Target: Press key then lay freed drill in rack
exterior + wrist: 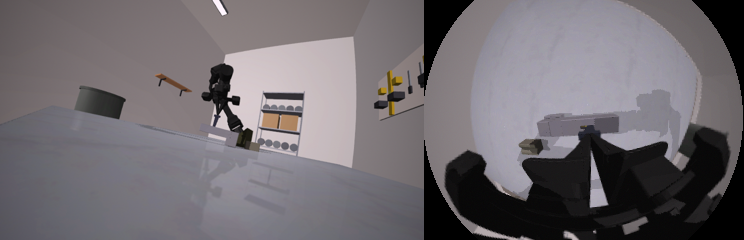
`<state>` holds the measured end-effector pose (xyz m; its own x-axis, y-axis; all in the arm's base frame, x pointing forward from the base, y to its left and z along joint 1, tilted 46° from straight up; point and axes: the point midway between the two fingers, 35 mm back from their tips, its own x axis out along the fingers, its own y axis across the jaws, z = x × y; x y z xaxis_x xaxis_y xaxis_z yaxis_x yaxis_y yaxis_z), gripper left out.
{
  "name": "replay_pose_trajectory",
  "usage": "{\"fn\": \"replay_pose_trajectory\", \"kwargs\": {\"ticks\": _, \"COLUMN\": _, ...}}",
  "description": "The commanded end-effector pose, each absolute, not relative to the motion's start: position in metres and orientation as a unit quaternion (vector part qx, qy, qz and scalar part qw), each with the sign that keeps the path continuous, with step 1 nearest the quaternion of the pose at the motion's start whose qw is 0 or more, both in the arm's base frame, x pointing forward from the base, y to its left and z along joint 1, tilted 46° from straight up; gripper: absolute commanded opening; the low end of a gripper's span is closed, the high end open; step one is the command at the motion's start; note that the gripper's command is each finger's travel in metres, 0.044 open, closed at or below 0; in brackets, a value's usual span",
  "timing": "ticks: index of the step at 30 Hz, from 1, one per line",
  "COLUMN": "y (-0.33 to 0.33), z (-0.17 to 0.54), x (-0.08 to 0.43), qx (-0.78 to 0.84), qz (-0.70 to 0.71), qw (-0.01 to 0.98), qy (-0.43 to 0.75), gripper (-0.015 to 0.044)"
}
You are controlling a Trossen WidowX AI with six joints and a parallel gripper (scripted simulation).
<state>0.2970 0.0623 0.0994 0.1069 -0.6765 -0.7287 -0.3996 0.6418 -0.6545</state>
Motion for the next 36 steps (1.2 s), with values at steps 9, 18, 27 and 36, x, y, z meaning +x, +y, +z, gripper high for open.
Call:
{"fn": "replay_pose_trajectory", "kwargs": {"ticks": 9, "y": 0.038, "z": 0.088, "x": 0.295, "qx": -0.407, "qz": -0.132, "qw": 0.597, "qy": 0.678, "gripper": 0.0}}
{"fn": "replay_pose_trajectory", "kwargs": {"ticks": 18, "y": 0.037, "z": 0.087, "x": 0.296, "qx": -0.407, "qz": -0.132, "qw": 0.597, "qy": 0.678, "gripper": 0.0}}
{"fn": "replay_pose_trajectory", "kwargs": {"ticks": 27, "y": 0.035, "z": 0.086, "x": 0.296, "qx": -0.407, "qz": -0.132, "qw": 0.597, "qy": 0.678, "gripper": 0.0}}
{"fn": "replay_pose_trajectory", "kwargs": {"ticks": 36, "y": 0.044, "z": 0.093, "x": 0.298, "qx": -0.41, "qz": -0.127, "qw": 0.6, "qy": 0.675, "gripper": 0.0079}}
